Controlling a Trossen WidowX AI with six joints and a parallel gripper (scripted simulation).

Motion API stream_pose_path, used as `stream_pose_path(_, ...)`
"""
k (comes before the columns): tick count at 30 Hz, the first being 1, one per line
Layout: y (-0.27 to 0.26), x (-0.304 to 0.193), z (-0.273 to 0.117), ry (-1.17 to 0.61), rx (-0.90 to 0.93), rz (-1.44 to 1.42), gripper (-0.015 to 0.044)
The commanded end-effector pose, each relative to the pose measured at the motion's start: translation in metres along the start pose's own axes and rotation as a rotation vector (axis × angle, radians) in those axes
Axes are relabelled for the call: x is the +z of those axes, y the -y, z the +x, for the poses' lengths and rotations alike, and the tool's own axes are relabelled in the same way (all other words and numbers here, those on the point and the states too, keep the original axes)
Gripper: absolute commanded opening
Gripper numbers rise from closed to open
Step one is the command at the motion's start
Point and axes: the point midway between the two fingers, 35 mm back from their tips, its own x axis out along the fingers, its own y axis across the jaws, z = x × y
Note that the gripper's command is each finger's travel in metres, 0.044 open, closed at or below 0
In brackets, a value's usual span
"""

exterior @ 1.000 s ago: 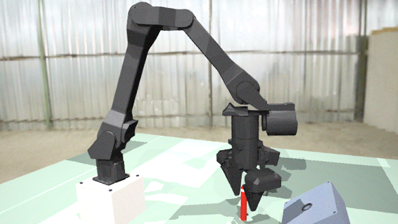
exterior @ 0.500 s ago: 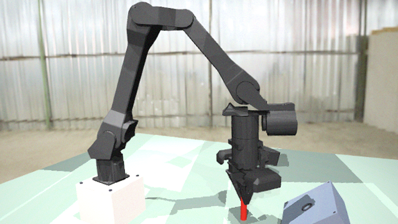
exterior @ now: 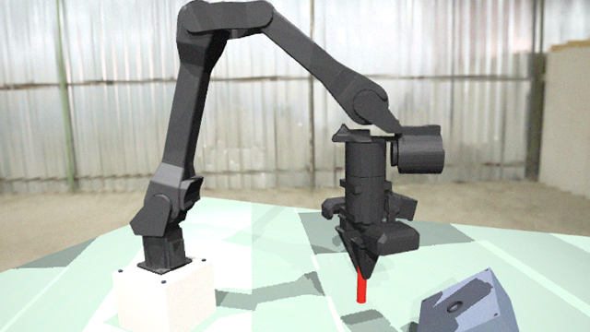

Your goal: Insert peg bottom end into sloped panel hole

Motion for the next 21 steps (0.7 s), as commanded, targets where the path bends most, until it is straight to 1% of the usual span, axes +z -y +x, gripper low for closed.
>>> stream_pose_path(1, 0.0, 0.001, -0.024, 0.005, -0.007, -0.001, 0.0)
stream_pose_path(5, 0.0, 0.001, -0.04, 0.003, -0.007, -0.001, 0.0)
stream_pose_path(21, 0.009, 0.002, -0.046, 0.077, -0.056, -0.054, 0.0)
